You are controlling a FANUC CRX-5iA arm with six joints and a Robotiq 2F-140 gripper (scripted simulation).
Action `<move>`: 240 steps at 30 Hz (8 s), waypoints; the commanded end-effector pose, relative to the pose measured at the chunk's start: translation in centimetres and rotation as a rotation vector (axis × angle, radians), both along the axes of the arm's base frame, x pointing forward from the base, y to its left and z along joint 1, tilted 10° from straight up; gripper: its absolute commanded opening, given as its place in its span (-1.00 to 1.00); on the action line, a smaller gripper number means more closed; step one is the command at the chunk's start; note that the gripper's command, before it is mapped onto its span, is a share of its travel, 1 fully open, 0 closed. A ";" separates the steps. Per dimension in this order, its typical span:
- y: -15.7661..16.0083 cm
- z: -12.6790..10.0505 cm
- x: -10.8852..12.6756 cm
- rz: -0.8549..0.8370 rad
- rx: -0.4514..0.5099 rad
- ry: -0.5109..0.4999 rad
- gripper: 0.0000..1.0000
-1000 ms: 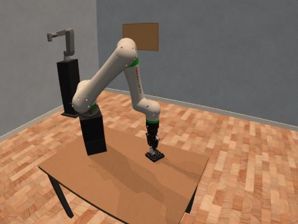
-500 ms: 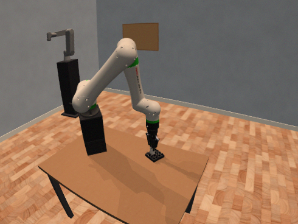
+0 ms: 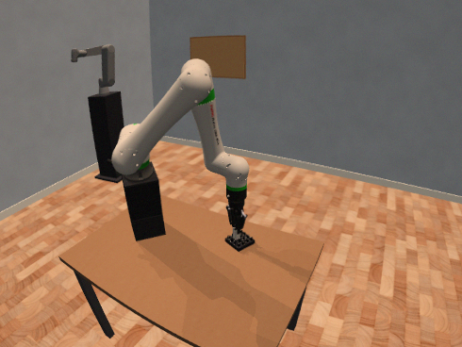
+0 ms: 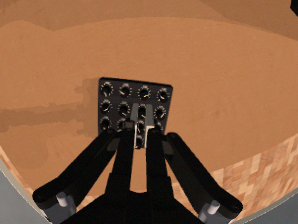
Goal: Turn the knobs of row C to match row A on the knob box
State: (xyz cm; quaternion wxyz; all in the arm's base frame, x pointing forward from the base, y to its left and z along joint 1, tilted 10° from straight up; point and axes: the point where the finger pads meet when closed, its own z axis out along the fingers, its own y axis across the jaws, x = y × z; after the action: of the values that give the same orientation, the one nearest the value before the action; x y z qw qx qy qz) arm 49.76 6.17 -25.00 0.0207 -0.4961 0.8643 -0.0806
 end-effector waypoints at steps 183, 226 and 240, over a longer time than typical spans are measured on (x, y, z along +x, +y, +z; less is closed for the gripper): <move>0.1 0.7 -0.1 -1.635 0.192 -0.197 -0.77; 0.5 4.1 -0.5 -1.279 0.150 -0.155 -0.77; 0.6 4.6 -0.6 -0.836 0.098 -0.102 -0.77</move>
State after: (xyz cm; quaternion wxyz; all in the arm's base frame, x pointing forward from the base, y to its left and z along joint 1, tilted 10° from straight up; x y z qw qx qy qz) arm 49.20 6.71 -20.55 0.0699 -0.0362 0.9945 -0.0683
